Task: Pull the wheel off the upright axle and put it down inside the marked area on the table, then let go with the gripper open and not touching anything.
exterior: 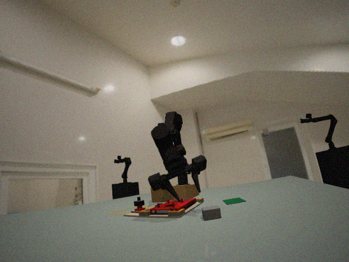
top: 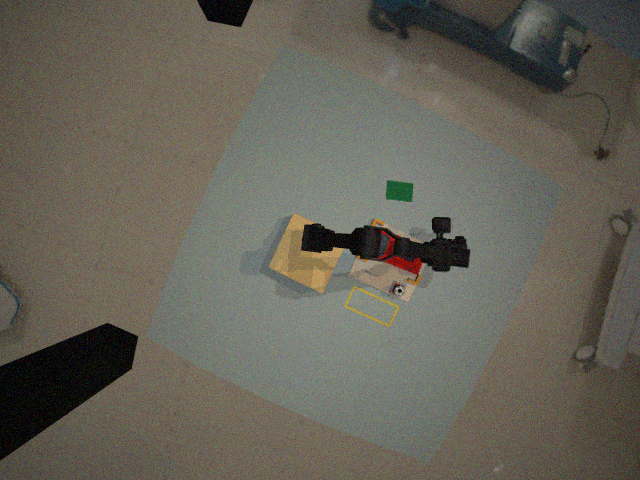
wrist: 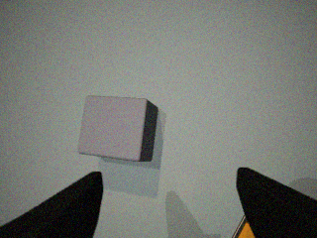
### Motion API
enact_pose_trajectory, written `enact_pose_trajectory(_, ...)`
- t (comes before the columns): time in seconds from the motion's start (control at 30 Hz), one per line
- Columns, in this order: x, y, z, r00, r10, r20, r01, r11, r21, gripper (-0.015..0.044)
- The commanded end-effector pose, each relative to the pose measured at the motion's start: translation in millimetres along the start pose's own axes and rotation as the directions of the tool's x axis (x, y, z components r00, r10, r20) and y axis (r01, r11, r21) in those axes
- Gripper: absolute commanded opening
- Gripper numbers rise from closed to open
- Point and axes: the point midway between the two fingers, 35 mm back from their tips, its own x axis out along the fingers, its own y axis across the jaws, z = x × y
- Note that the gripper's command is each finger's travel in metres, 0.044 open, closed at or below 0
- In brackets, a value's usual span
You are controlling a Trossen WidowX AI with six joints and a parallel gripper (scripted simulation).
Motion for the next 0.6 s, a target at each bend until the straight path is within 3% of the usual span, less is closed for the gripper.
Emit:
enact_pose_trajectory(0.0,-29,-38,-11,0.993,-0.099,-0.063,0.104,0.991,0.087,0.0300)
enact_pose_trajectory(0.3,-98,-105,-58,0.933,-0.243,-0.265,0.312,0.914,0.259,0.0300)
enact_pose_trajectory(0.57,-162,-137,-107,0.848,-0.281,-0.448,0.456,0.818,0.350,0.0300)
